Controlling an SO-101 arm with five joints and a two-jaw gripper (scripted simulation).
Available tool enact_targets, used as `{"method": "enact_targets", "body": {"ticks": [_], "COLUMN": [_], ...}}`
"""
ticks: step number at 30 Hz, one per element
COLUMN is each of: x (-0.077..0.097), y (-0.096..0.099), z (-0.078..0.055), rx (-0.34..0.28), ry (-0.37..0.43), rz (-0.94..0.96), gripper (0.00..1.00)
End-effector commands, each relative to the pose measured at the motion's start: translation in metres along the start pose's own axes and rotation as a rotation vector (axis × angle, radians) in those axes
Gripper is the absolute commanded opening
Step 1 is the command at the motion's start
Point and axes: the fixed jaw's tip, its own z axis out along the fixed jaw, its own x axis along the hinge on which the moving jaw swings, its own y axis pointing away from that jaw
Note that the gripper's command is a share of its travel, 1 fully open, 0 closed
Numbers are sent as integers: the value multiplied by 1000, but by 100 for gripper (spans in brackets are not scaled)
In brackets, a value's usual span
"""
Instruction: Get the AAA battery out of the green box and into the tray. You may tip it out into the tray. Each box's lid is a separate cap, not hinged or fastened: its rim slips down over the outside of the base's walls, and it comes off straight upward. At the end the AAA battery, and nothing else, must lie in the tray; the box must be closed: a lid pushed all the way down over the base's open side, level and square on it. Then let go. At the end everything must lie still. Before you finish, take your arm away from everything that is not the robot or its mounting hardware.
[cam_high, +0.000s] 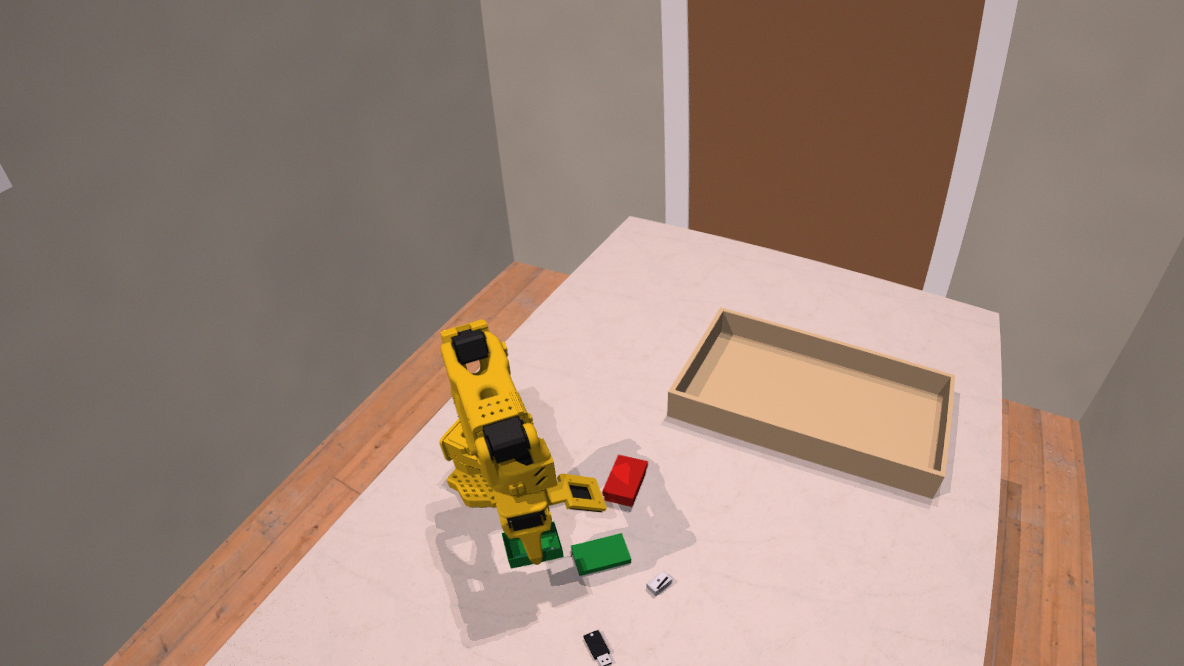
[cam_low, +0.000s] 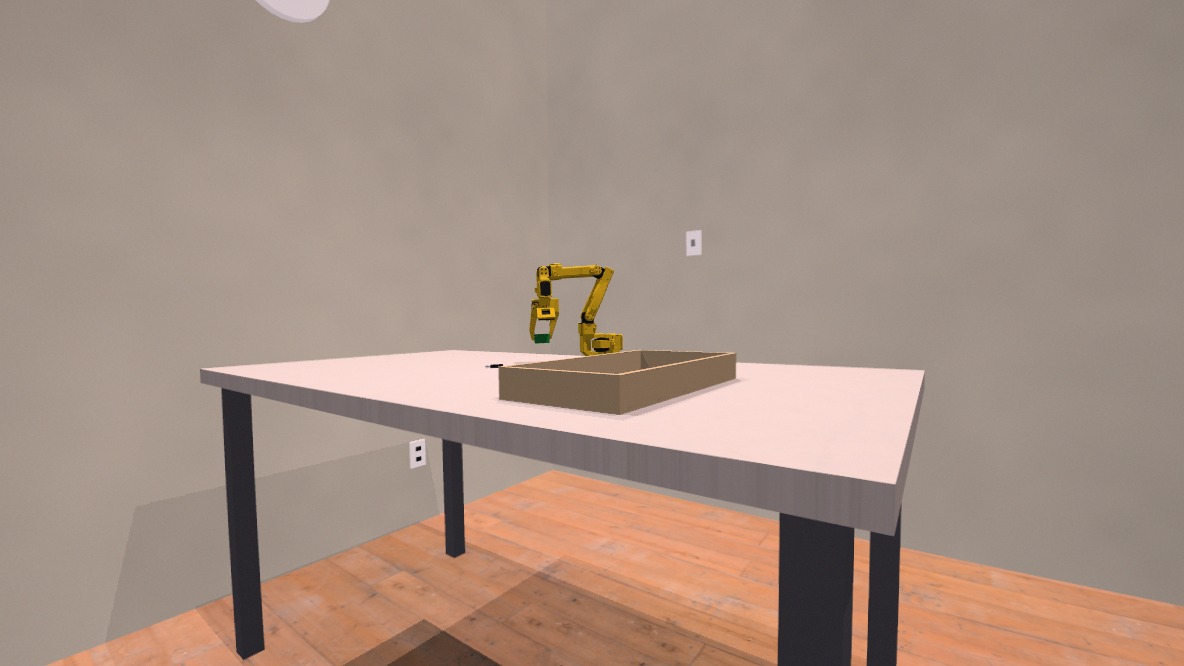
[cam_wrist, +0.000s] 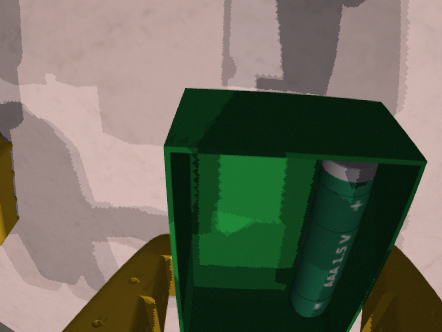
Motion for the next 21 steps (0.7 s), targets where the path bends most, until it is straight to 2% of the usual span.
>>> {"method": "enact_targets", "body": {"ticks": [1, 21], "x": [1, 1], "y": [-5, -3], "z": [-5, -2], "rx": [34, 34], "ry": [-5, -5], "rz": [1, 2], "gripper": [20, 20]}}
